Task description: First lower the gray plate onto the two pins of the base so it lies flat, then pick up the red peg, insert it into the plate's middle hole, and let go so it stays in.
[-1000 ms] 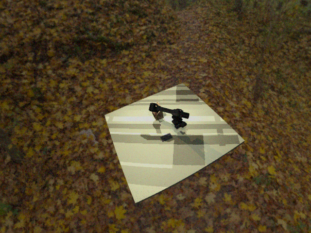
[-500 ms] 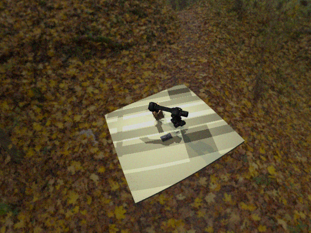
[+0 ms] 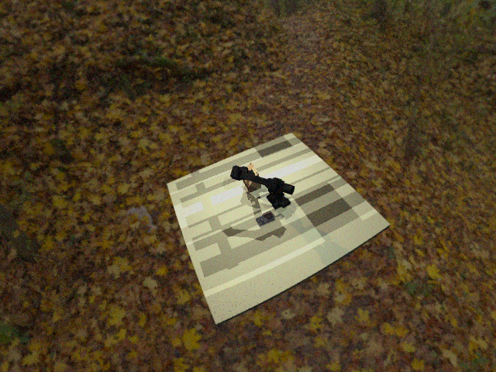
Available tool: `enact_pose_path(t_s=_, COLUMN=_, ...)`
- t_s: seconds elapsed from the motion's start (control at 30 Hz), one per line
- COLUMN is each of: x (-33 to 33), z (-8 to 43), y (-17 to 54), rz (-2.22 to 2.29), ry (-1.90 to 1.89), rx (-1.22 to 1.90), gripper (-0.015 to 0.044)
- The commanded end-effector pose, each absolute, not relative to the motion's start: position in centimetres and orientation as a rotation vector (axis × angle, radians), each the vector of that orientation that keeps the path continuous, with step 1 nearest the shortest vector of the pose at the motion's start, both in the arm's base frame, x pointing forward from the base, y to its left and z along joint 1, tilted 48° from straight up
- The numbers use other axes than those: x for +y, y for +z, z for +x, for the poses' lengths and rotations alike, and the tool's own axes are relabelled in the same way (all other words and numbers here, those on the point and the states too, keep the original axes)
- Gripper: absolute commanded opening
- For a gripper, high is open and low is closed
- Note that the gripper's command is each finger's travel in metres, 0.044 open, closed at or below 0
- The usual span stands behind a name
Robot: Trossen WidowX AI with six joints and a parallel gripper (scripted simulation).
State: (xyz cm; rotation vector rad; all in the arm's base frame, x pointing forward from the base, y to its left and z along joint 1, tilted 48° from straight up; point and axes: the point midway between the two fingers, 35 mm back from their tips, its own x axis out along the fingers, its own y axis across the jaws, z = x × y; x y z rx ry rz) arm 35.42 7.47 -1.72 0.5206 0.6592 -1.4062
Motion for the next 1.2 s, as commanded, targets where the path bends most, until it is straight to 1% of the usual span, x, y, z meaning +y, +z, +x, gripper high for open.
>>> enact_pose_path(t_s=0.0, x=6.1, z=35.6, y=-1.2, rz=0.529, ry=-1.408, rx=0.648, gripper=0.0000)
enact_pose_path(t_s=0.57, x=0.9, z=35.6, y=0.8, rz=0.566, ry=-1.428, rx=0.607, gripper=0.0000)
enact_pose_path(t_s=1.17, x=-4.3, z=34.6, y=2.7, rz=0.592, ry=-1.458, rx=0.553, gripper=0.0000)
